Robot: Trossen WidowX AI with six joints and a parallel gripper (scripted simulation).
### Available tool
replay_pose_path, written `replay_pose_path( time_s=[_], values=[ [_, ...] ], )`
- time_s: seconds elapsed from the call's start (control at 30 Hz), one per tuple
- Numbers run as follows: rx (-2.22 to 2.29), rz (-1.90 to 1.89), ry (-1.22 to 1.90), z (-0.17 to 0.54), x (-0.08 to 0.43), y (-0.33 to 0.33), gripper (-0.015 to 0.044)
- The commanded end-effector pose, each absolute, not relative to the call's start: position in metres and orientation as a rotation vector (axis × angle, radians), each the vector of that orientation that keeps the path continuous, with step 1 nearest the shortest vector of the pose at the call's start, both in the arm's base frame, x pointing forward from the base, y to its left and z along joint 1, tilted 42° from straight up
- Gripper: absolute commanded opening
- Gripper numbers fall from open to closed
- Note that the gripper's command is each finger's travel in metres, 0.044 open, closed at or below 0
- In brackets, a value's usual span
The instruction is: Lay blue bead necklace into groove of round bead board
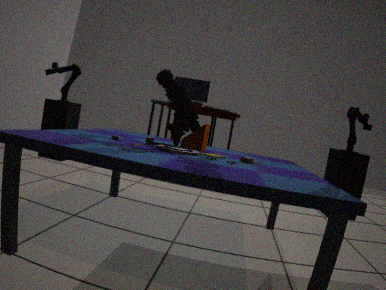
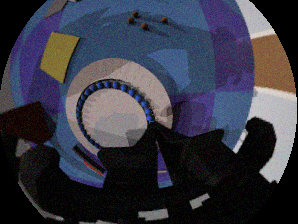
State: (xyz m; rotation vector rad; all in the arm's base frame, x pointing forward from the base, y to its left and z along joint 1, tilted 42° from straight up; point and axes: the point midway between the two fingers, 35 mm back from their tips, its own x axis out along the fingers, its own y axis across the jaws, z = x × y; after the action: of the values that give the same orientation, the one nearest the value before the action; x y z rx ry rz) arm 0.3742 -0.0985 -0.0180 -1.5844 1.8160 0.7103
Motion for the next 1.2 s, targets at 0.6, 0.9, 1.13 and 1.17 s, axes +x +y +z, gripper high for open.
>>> replay_pose_path(
  time_s=[0.6,0.9,1.13,1.17],
  values=[
    [-1.578,0.700,1.815,-0.0219,0.3738,-0.1019,0.0315],
    [-1.583,0.706,1.819,-0.0179,0.3733,-0.0977,0.0440],
    [-1.583,0.706,1.819,-0.0179,0.3733,-0.0977,0.0440],
    [-1.583,0.706,1.819,-0.0179,0.3733,-0.0977,0.0440]
  ],
)
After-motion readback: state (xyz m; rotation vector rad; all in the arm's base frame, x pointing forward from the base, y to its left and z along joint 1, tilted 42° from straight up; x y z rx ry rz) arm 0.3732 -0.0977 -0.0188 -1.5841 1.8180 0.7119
